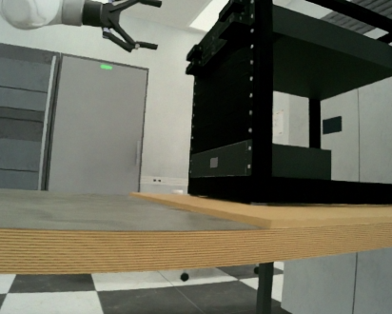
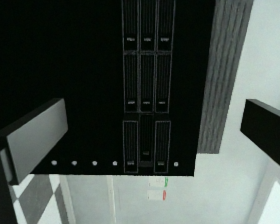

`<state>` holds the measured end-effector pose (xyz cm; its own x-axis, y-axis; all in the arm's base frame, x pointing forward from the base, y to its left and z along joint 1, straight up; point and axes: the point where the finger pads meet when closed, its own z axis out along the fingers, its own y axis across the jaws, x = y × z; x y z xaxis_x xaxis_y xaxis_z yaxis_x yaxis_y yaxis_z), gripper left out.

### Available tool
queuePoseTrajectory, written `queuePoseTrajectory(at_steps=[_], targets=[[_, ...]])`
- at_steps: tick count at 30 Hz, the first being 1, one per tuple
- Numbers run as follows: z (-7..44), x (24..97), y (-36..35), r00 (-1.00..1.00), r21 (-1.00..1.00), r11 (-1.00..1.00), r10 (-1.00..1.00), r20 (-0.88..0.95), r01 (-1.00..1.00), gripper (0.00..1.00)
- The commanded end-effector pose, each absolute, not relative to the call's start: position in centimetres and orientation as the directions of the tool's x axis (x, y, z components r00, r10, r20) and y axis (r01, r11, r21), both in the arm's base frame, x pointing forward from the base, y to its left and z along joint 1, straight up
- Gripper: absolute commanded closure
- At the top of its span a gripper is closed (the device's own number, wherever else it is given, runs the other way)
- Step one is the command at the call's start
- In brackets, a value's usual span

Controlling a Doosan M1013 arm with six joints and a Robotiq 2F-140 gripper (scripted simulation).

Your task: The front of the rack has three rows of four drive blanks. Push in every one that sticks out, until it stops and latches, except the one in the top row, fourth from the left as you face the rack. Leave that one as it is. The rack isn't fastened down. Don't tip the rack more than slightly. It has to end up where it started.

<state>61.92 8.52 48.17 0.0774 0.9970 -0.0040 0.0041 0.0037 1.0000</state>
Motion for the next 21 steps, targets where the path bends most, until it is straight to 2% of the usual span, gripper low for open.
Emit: queuePoseTrajectory(at_steps=[1, 21], targets=[[48.4, 63.4, 6.9, 0.072, 1.0, -0.001, 0.997, 0.001, 0.001, 0.0], [48.8, 69.4, -1.5, 0.072, 1.0, -0.001, 0.997, 0.001, 0.001, 0.0]])
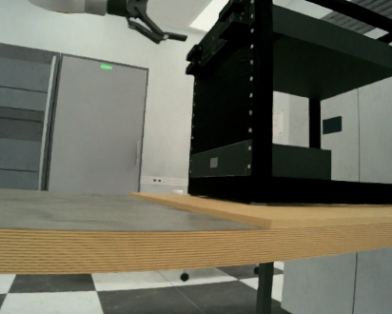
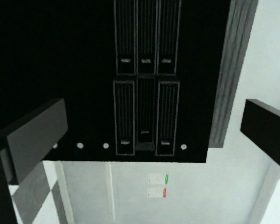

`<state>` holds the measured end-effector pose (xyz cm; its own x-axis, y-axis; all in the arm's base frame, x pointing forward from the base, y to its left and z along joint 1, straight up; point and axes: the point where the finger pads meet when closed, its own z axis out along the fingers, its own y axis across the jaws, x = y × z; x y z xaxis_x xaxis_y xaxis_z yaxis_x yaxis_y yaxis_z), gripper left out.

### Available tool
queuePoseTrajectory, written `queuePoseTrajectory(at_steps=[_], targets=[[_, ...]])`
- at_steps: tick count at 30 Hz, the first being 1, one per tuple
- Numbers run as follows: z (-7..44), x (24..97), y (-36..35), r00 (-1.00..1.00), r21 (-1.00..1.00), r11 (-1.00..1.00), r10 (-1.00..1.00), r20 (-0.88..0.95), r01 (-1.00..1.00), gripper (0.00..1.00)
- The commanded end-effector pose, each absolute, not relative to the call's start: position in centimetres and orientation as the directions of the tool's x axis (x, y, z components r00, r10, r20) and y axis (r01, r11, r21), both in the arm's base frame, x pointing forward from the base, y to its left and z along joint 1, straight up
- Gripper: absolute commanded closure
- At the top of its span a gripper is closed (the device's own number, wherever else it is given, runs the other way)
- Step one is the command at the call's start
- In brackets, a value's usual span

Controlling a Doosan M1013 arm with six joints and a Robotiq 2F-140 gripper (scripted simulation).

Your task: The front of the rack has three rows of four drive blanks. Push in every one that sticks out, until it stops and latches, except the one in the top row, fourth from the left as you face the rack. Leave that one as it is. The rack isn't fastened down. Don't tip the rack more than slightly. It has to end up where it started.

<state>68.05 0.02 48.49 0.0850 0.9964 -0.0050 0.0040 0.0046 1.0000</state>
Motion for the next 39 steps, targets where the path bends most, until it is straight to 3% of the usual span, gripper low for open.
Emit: queuePoseTrajectory(at_steps=[1, 39], targets=[[48.8, 69.7, -1.9, 0.072, 1.0, -0.001, 0.997, 0.001, 0.001, 0.0], [48.9, 72.5, -5.9, 0.072, 1.0, -0.001, 0.997, 0.001, 0.001, 0.0]])
